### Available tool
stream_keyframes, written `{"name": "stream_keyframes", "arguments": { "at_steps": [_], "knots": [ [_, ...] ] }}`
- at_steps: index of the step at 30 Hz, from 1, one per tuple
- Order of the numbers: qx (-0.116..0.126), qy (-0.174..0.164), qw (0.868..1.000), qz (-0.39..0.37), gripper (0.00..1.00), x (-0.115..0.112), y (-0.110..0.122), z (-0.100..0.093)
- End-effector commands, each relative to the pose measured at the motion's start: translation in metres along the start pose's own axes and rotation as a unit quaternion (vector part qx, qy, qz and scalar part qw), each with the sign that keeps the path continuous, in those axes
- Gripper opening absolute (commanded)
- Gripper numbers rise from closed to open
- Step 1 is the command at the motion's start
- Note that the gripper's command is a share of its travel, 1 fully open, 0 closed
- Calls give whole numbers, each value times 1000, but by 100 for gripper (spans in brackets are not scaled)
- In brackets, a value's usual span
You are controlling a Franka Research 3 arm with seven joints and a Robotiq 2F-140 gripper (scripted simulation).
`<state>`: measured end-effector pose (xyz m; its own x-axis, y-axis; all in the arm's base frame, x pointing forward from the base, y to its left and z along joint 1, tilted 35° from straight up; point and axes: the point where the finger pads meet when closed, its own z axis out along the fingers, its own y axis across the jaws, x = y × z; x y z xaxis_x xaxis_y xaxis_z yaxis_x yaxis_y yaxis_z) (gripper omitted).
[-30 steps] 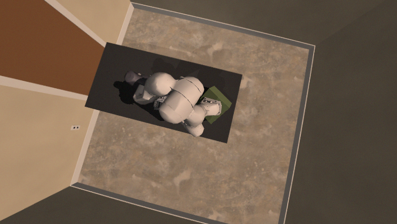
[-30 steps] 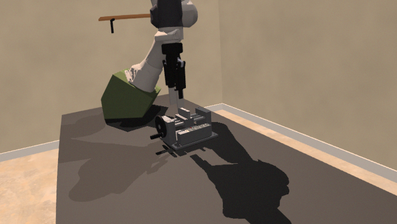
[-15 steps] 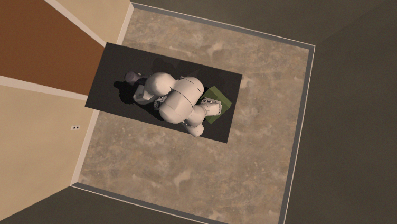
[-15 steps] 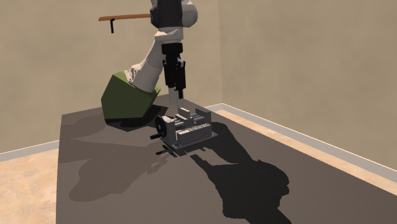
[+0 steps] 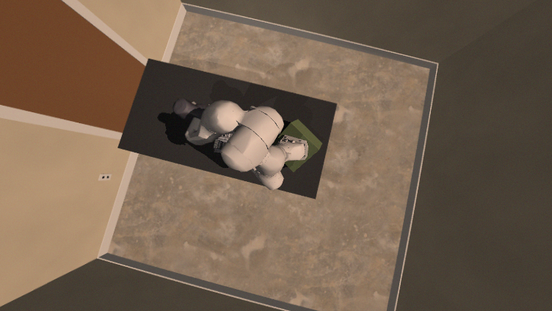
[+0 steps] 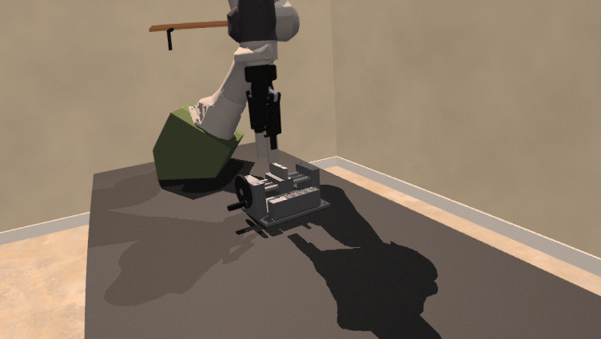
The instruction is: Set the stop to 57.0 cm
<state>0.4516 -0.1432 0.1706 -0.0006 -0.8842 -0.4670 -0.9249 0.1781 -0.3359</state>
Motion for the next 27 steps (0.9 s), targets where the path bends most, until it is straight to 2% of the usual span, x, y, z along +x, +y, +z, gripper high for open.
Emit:
{"name": "stream_keyframes", "arguments": {
  "at_steps": [1,7,14,17,27],
  "knots": [
    [0,0,1000,4,33,-1,0,0],
    [0,0,1000,4,33,8,2,0],
    [0,0,1000,4,33,72,17,0],
    [0,0,1000,4,33,90,22,0],
    [0,0,1000,4,33,94,23,0]
  ]
}}
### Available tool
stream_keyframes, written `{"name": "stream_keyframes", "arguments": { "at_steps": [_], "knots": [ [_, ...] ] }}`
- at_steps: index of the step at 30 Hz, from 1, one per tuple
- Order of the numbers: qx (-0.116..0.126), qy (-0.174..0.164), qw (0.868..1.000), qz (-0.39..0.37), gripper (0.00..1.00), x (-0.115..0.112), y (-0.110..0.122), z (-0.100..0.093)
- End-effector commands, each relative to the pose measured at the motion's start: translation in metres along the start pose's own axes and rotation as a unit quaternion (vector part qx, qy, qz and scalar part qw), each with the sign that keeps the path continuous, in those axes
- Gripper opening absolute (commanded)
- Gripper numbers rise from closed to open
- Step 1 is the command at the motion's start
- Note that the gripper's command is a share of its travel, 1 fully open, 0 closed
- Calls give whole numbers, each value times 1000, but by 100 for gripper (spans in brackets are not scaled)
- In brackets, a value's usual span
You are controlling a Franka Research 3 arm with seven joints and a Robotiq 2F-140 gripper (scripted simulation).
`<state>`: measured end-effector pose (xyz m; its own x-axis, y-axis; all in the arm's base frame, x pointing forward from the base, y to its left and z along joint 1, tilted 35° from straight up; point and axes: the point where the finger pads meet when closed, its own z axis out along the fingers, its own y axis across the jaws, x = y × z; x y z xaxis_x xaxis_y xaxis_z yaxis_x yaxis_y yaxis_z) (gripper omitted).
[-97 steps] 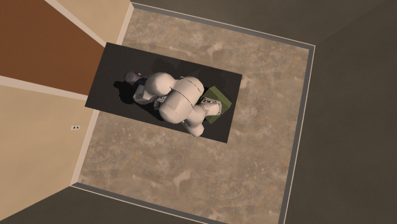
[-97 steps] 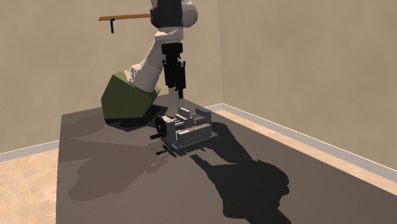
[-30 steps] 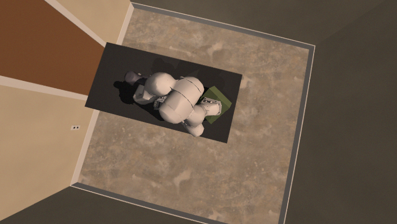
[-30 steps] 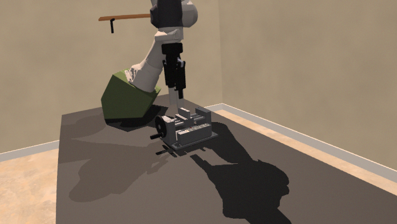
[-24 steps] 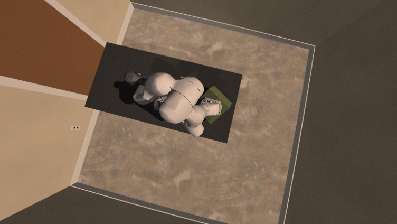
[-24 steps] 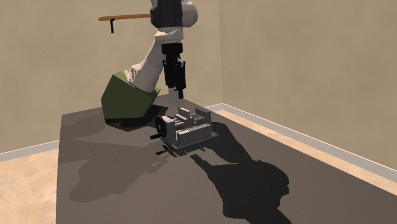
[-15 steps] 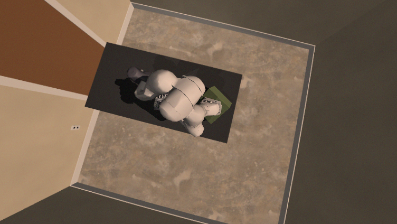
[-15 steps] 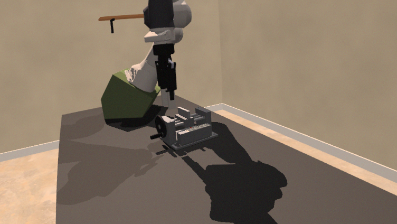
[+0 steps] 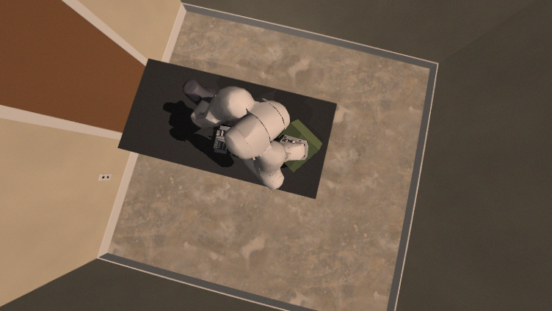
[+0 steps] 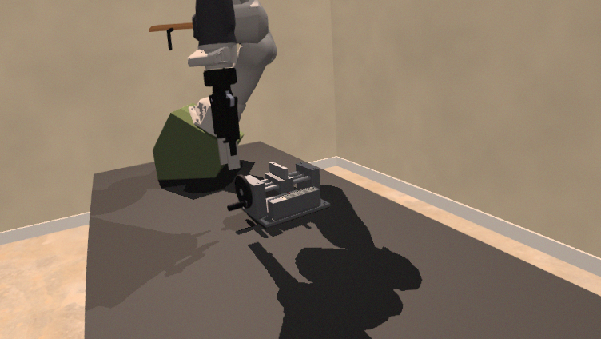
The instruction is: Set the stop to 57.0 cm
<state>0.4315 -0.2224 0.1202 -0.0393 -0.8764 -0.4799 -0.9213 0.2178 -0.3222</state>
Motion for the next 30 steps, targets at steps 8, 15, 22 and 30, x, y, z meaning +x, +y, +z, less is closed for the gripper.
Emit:
{"name": "stream_keyframes", "arguments": {
  "at_steps": [8,15,22,30],
  "knots": [
    [-3,0,1000,-17,33,1,2,40],
    [-3,0,1000,-17,33,1,2,53],
    [-3,0,1000,-17,33,1,2,53],
    [-3,0,1000,-17,33,1,2,55]
  ]
}}
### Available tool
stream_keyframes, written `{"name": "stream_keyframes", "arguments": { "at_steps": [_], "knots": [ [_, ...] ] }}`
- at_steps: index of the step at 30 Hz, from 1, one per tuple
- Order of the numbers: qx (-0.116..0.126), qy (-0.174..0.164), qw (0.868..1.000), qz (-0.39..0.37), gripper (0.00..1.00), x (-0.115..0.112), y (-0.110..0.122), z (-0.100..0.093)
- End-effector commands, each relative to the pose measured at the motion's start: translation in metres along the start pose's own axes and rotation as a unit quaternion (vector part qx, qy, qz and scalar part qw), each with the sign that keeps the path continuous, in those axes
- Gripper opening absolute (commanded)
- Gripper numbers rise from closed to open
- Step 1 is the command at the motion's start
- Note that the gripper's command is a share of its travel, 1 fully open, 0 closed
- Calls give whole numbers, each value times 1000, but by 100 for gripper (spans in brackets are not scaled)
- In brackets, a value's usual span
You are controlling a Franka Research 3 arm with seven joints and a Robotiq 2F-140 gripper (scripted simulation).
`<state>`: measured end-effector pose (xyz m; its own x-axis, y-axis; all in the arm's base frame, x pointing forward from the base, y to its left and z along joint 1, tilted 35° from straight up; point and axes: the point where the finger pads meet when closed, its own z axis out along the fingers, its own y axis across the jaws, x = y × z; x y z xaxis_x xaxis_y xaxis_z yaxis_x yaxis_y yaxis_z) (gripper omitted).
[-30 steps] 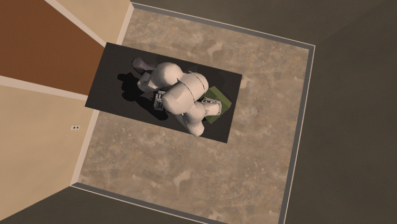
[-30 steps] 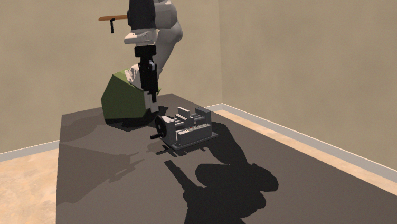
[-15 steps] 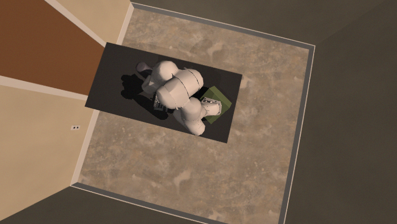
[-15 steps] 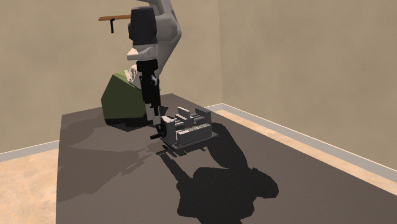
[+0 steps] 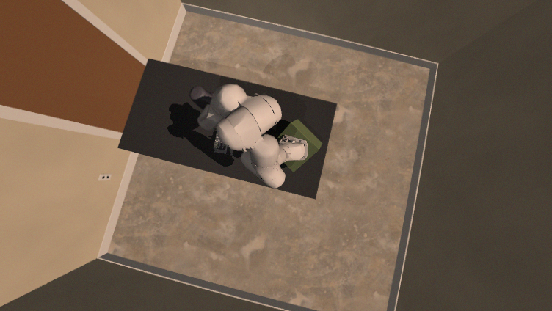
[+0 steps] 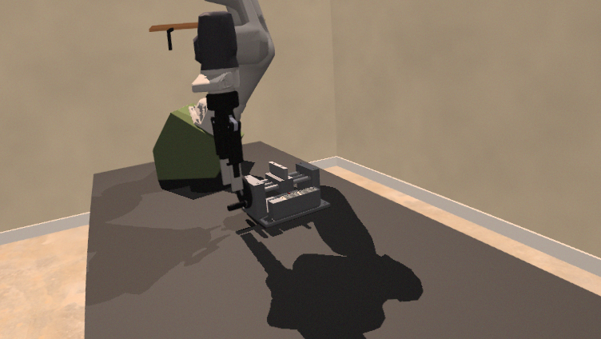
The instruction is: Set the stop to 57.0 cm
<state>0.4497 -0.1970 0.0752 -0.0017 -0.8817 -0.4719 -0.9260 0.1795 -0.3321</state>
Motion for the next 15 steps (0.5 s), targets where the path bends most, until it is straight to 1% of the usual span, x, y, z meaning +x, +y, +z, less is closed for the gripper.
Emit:
{"name": "stream_keyframes", "arguments": {
  "at_steps": [1,7,15],
  "knots": [
    [2,3,1000,3,33,2,-1,0],
    [2,3,1000,3,33,2,-2,13],
    [2,3,1000,3,33,2,-2,40]
  ]
}}
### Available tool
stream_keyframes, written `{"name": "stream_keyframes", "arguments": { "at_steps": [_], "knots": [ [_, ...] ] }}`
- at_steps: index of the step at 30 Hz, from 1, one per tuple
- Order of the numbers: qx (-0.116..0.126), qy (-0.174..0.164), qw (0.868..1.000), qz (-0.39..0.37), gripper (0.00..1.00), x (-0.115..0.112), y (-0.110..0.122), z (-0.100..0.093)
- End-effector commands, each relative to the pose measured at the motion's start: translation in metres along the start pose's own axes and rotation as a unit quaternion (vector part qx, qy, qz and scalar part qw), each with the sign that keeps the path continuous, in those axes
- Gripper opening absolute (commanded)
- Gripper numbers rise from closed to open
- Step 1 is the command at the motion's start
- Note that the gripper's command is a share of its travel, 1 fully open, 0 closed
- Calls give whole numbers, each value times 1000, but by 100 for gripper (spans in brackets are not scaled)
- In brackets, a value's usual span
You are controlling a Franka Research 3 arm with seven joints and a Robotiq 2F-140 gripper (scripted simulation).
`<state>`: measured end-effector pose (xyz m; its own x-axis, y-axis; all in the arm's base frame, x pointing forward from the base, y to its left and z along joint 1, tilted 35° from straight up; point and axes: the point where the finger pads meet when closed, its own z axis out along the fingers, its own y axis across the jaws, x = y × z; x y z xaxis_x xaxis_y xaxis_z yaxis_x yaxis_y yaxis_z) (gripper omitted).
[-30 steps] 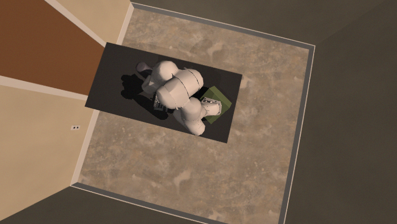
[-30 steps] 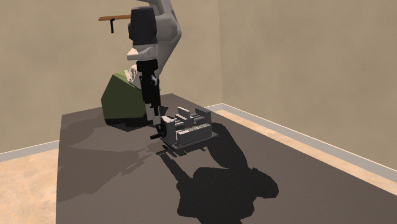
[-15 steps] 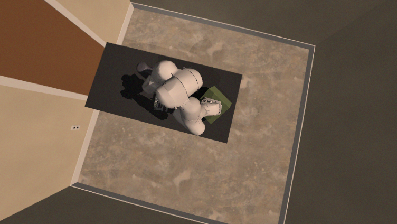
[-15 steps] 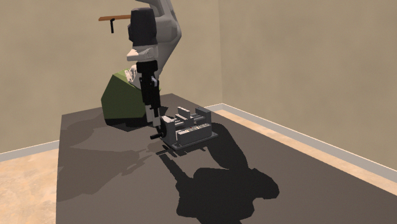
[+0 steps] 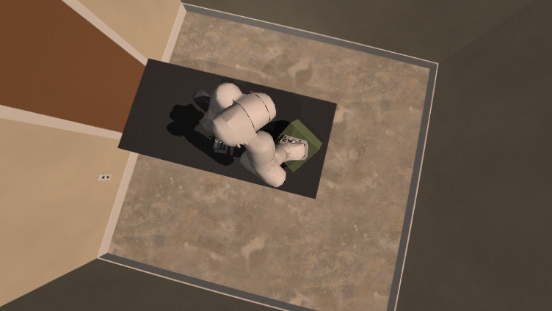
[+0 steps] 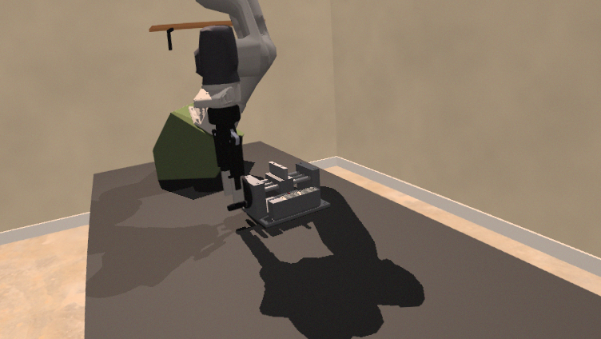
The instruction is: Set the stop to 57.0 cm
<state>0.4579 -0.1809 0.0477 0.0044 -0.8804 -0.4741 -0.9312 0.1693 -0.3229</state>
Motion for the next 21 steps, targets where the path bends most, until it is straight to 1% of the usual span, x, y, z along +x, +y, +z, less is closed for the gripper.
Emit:
{"name": "stream_keyframes", "arguments": {
  "at_steps": [1,3,8,12,21],
  "knots": [
    [9,5,1000,5,33,4,-6,11],
    [9,5,1000,5,33,4,-6,11],
    [9,5,1000,5,33,4,-7,26],
    [9,5,1000,5,33,4,-7,33],
    [9,5,1000,5,33,4,-7,35]
  ]
}}
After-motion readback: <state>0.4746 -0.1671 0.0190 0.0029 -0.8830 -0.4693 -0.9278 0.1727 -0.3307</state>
